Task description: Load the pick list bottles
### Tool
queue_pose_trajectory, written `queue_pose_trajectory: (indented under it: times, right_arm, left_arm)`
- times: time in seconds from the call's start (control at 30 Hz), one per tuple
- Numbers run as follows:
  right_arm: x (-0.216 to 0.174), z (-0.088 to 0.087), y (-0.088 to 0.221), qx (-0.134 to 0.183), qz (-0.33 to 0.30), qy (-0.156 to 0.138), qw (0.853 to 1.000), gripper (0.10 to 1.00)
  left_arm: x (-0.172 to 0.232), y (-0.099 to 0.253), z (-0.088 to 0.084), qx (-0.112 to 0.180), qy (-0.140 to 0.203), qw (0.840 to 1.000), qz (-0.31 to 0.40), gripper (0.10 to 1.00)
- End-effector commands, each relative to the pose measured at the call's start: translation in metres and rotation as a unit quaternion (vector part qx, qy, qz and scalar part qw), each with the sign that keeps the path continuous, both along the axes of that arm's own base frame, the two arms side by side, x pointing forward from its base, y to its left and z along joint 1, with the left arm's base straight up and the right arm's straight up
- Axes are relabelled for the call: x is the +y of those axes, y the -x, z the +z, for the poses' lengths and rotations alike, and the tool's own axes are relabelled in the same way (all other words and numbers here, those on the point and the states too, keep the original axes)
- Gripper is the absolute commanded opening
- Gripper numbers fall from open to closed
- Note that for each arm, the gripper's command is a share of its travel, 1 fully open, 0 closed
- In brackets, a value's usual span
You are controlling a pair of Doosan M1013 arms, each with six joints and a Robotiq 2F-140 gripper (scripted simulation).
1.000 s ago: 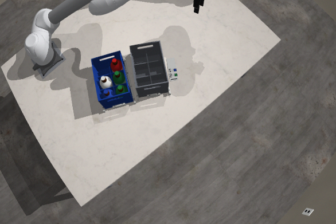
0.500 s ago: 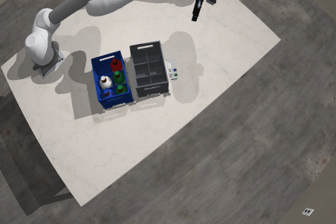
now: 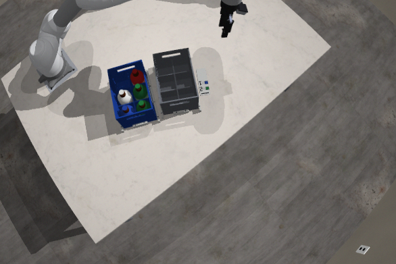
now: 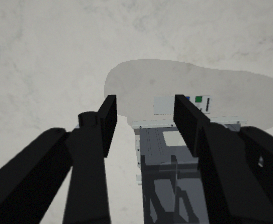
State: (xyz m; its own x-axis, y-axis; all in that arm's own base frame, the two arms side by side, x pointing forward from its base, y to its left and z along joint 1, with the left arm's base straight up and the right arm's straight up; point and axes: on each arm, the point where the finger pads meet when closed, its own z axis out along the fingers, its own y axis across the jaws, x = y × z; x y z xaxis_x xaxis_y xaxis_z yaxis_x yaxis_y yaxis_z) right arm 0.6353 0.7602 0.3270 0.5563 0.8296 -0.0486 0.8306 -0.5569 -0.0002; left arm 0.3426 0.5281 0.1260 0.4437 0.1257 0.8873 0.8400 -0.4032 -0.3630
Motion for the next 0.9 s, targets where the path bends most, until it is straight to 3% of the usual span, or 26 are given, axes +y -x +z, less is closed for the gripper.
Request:
queue_pose_trajectory:
  times: [0.0,0.87]
  right_arm:
    - [-0.012,-0.005,-0.007,-0.014,0.006,-0.021,1.000,0.442]
    - [-0.114,-0.057,-0.043,-0.014,0.006,-0.021,1.000,0.442]
  left_arm:
    - [0.000,0.000,0.001,0.000,0.000,1.000,0.000,1.000]
    - [0.000,0.000,0.001,0.000,0.000,1.000,0.000,1.000]
